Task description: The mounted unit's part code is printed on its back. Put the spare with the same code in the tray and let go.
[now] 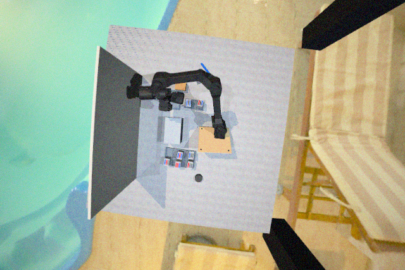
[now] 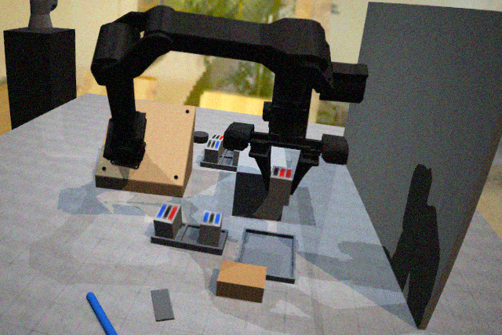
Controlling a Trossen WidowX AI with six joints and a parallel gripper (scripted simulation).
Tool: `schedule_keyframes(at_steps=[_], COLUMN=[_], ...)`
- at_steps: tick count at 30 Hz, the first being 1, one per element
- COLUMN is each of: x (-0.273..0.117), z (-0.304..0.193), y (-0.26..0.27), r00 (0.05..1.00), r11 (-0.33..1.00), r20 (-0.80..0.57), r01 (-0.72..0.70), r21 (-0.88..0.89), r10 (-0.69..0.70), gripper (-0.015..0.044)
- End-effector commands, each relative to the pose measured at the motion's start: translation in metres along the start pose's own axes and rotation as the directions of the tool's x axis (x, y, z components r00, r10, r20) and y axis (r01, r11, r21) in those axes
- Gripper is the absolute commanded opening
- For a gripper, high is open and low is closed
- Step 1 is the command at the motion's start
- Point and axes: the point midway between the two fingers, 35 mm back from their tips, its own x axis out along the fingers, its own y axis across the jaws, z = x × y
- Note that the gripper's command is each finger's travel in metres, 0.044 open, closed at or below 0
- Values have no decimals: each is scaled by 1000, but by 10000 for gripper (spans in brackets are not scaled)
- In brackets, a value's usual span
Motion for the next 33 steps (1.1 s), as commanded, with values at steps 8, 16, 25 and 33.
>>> schedule_keyframes(at_steps=[8,16,25,33], x=[10,16,24,31], z=[2,2,2,2], y=[0,-1,-1,-1], r00=[1000,1000,1000,1000], r11=[1000,1000,1000,1000], r20=[5,7,9,10], r01=[-4,-6,-8,-10], r21=[-7,-6,-5,-5], r10=[4,6,8,10], gripper=[0,0,0,0])
